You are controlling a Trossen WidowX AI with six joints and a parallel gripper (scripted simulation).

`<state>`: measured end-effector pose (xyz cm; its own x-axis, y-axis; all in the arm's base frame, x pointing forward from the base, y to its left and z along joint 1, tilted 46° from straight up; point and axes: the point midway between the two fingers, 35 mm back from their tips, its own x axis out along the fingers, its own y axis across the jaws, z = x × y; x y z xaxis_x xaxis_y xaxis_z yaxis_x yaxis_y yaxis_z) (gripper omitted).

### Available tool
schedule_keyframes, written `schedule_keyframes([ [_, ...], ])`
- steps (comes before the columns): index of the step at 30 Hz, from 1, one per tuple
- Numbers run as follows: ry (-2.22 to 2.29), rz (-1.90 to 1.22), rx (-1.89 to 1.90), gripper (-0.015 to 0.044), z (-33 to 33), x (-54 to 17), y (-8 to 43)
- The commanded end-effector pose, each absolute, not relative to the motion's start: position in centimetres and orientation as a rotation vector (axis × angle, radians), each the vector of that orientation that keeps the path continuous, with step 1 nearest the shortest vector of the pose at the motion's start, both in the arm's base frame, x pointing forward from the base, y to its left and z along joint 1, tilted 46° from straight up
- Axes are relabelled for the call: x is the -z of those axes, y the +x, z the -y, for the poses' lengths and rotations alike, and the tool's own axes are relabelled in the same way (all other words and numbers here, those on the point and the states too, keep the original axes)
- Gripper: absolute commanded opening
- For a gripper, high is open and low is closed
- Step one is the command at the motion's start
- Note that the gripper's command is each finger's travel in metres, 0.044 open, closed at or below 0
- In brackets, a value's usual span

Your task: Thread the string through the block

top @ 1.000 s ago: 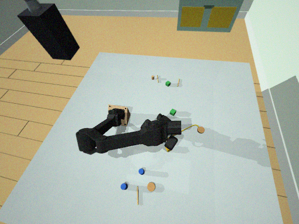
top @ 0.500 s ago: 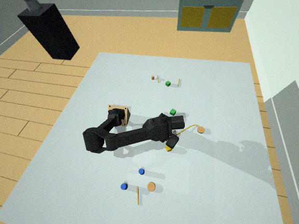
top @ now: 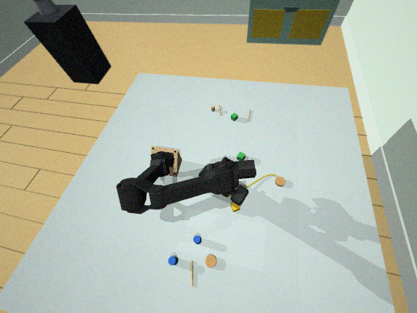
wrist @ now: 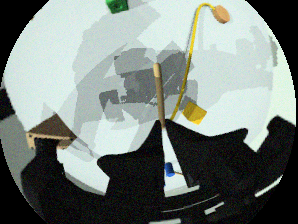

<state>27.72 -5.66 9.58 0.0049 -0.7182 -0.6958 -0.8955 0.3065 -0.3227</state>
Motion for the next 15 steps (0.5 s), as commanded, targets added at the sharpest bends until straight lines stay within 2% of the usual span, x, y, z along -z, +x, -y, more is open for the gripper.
schedule_keyframes([
  [1,-1.461,-1.763,-0.269,0.0,5.8,-8.9,27.4],
  [15,-1.461,-1.764,-0.269,0.0,5.8,-7.2,26.6],
])
